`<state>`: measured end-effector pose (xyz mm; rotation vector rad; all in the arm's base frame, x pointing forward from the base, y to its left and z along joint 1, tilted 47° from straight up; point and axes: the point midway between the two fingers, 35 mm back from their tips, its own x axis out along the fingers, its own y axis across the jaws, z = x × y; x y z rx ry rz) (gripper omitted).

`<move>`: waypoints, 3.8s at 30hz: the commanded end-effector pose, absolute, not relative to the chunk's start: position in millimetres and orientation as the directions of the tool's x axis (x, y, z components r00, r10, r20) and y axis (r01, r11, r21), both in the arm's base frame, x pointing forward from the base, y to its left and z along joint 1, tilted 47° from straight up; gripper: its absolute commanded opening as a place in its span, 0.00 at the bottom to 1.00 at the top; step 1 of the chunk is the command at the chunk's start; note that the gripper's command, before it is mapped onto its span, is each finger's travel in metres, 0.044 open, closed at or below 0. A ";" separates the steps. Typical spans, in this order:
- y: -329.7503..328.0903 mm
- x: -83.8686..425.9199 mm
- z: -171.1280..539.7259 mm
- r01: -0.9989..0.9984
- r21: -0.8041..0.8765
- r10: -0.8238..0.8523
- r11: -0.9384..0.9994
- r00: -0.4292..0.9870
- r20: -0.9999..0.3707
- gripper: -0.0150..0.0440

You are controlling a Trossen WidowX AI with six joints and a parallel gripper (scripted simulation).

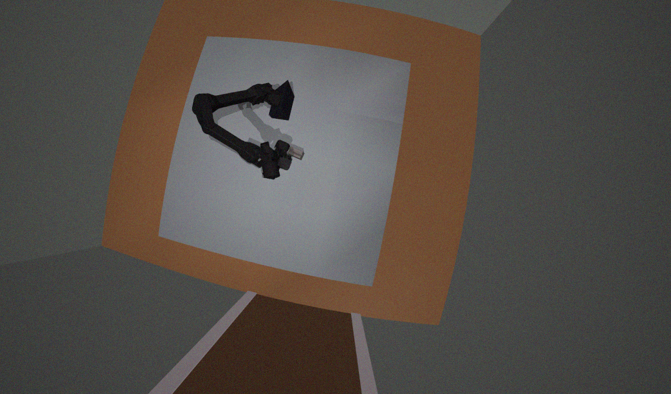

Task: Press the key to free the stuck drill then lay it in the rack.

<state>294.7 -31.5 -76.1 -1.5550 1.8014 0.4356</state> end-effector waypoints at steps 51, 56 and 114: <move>-5.4 304.8 -105.3 -0.959 -0.180 -0.725 0.217 -0.035 -0.688 0.57; -5.9 304.8 -104.9 -0.959 -0.181 -0.724 0.217 -0.034 -0.689 0.79; -18.3 303.8 -95.9 -0.959 -0.183 -0.722 0.217 -0.032 -0.691 1.00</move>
